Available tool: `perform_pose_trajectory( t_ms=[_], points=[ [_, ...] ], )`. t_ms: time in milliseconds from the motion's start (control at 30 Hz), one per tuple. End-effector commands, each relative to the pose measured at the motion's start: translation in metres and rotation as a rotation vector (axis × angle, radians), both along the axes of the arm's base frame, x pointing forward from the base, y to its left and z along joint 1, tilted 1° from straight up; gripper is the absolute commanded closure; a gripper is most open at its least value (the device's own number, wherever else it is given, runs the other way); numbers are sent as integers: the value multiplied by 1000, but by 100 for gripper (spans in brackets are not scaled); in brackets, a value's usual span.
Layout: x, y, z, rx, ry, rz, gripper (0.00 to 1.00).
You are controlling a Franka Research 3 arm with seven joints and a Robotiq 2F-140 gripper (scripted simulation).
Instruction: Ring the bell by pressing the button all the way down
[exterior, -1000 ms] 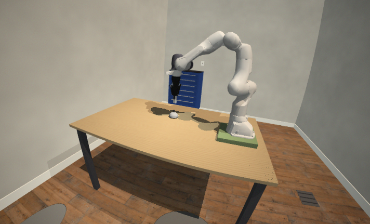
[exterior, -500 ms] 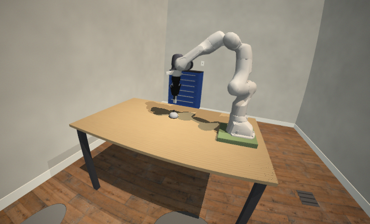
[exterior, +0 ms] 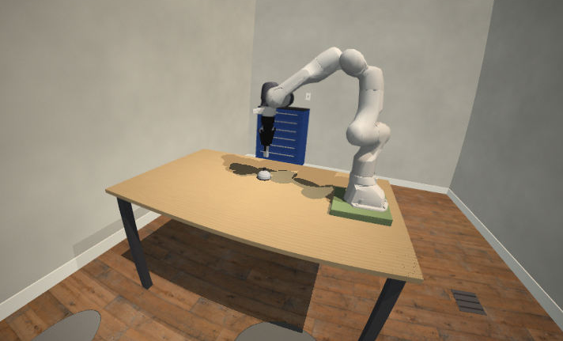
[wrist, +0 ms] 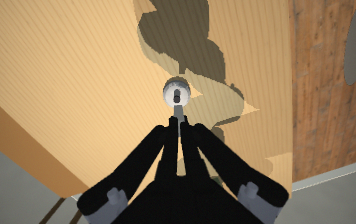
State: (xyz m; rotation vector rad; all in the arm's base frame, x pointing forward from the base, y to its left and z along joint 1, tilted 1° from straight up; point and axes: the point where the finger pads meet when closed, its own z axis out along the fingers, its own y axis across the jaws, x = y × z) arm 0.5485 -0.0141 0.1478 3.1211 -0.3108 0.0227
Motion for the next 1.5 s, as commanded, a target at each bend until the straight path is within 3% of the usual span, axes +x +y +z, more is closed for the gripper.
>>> perform_pose_trajectory(
  t_ms=[0, 767, 1467],
  points=[
    [2, 1, 1, -2, -5, 11, 100],
    [2, 0, -3, -1, -5, 11, 100],
    [4, -3, -32, -1, -4, 11, 100]
  ],
)
